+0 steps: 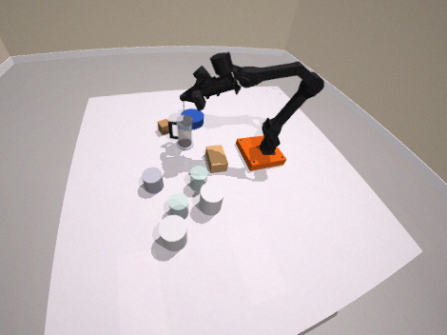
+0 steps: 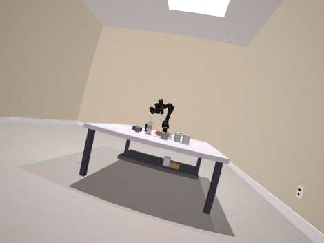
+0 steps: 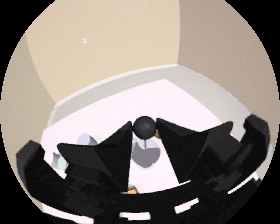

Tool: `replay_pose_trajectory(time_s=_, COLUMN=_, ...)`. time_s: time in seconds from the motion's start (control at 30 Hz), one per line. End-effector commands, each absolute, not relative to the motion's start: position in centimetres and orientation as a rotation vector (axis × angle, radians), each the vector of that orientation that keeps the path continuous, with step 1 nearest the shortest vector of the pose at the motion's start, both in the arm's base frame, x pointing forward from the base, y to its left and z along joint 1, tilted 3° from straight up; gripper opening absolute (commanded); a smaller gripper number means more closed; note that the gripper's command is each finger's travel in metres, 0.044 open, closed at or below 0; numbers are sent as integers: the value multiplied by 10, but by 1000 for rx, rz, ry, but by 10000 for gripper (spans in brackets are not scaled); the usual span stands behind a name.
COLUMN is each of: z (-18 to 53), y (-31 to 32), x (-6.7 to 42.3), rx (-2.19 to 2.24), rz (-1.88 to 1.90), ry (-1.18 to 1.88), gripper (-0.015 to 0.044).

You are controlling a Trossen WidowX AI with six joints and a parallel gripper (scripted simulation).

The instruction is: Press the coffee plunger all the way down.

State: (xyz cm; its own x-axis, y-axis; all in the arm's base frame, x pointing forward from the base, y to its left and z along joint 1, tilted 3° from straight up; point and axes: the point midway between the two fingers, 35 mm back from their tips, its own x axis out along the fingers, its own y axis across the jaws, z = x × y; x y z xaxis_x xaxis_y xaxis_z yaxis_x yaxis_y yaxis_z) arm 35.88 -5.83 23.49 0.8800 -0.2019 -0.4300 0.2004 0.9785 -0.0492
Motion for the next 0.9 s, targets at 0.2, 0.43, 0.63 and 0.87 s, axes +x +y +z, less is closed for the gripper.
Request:
replay_pose_trajectory(time_s=0.2, z=200, y=-60, x=360, rx=-5, rz=-206, ry=499, gripper=117)
replay_pose_trajectory(time_s=0.43, z=189, y=-61, x=361, rx=-6, rz=-206, ry=499, gripper=117)
replay_pose_trajectory(time_s=0.63, z=179, y=-62, x=362, rx=-6, rz=-206, ry=499, gripper=117)
replay_pose_trajectory(time_s=0.87, z=168, y=-63, x=364, rx=-6, rz=-206, ry=499, gripper=117)
